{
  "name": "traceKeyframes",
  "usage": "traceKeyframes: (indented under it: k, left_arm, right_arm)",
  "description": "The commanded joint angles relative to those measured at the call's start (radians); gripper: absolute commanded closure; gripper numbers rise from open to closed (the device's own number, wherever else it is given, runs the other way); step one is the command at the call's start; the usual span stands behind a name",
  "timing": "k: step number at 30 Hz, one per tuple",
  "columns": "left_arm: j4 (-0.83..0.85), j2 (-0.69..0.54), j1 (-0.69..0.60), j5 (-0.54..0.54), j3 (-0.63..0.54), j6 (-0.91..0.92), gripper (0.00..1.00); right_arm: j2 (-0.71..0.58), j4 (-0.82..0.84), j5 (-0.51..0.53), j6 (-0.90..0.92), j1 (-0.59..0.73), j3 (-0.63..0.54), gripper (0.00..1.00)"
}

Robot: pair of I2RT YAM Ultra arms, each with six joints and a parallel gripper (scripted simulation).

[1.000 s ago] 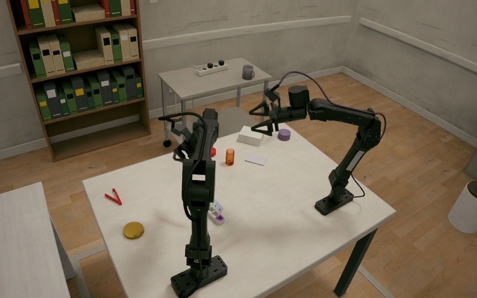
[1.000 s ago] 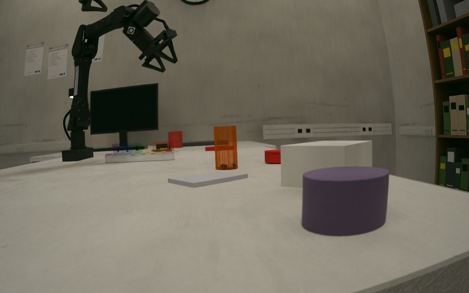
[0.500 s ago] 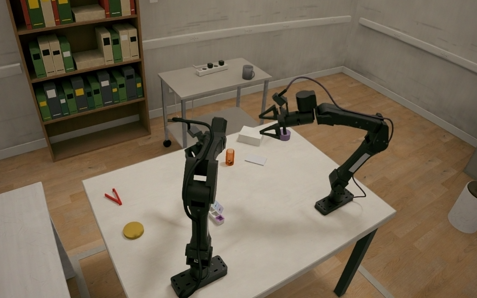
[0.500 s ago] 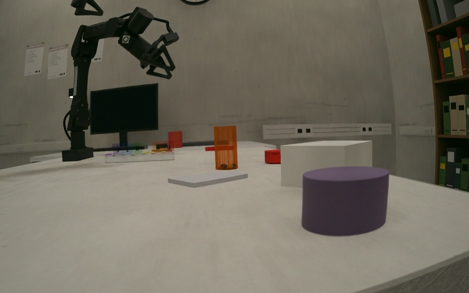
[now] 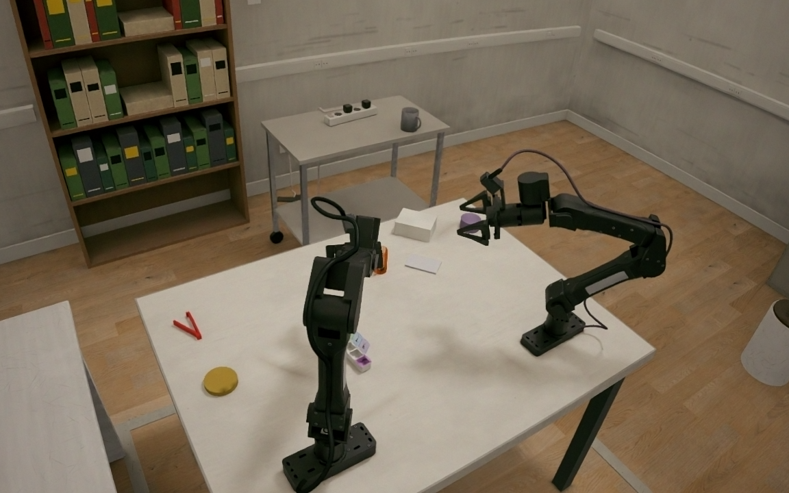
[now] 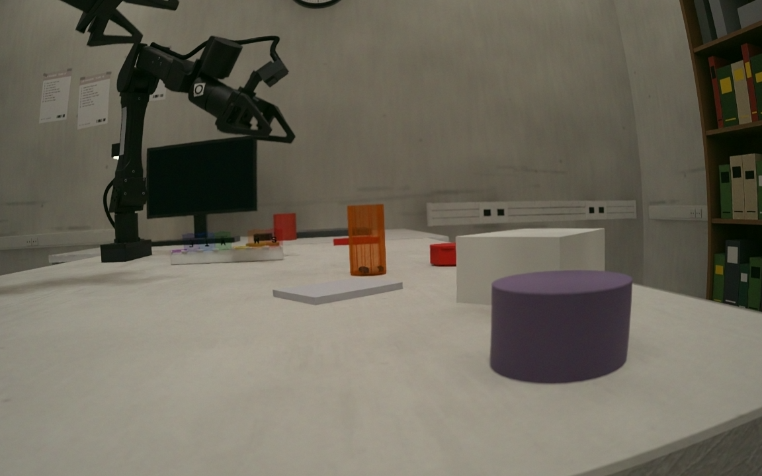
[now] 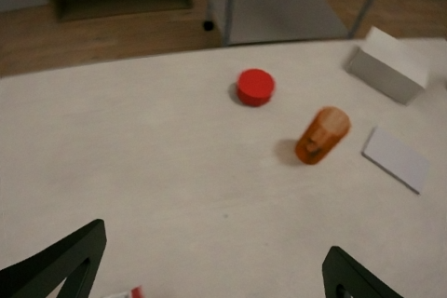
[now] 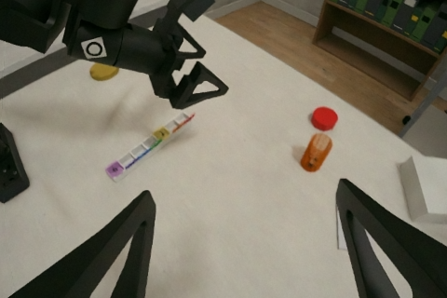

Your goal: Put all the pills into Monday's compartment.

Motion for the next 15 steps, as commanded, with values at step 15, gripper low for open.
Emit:
traceKeyframes:
  k: [15]
  left_arm:
    - [0.358,0.268,0.024,0.34,0.036,0.352,0.0]
  right_arm:
    - [-0.264,0.02,-0.027,-0.009,-0.11,-0.264,0.0]
